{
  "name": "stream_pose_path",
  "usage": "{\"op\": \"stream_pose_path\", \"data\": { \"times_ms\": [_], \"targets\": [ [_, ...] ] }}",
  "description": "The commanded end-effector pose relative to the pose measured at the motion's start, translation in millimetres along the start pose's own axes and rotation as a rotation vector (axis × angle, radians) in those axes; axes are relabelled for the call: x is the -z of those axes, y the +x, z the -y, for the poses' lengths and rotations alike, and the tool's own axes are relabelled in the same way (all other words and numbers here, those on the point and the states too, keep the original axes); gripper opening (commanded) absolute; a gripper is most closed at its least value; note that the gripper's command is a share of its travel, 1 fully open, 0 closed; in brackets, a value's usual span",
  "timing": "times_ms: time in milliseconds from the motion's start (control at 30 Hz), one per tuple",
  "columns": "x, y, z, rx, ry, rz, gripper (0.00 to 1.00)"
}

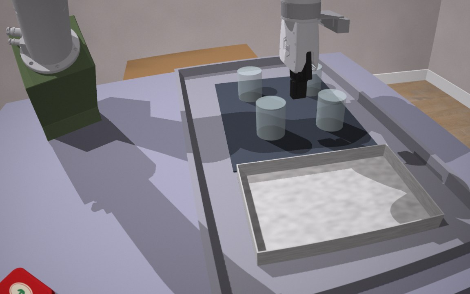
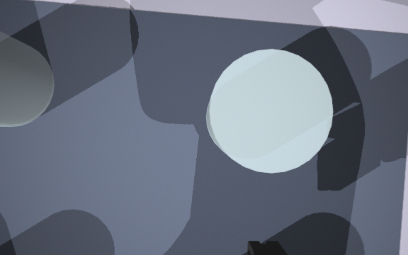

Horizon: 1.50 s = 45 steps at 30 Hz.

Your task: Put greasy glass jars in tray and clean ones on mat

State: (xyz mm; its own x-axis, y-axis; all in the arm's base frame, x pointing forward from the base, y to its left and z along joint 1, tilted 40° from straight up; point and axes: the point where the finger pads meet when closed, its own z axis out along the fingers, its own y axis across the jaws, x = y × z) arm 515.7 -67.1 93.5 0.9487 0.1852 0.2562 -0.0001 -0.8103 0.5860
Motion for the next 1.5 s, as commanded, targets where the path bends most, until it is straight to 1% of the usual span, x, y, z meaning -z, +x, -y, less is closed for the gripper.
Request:
{"op": "stream_pose_path", "data": {
  "times_ms": [0,100,267,367,433,933,1000,1167,1267,1467],
  "targets": [
    [34.2,0.8,0.0,0.000,-0.001,-0.005,0.00],
    [57.1,0.7,0.0,0.000,-0.001,-0.005,0.00],
    [57.1,0.7,0.0,0.000,-0.001,-0.005,0.00],
    [57.1,0.8,24.2,0.000,-0.001,-0.005,0.00],
    [57.1,0.8,24.2,0.000,-0.001,-0.005,0.00],
    [57.0,1.5,145.1,0.000,-0.001,-0.005,0.00],
    [57.0,1.5,145.1,0.000,-0.001,-0.005,0.00],
    [57.0,1.7,185.4,0.000,-0.001,-0.005,0.00],
    [57.0,1.7,185.4,0.000,-0.001,-0.005,0.00],
    [28.3,1.8,185.4,0.000,-0.001,-0.005,0.00]
  ]
}}
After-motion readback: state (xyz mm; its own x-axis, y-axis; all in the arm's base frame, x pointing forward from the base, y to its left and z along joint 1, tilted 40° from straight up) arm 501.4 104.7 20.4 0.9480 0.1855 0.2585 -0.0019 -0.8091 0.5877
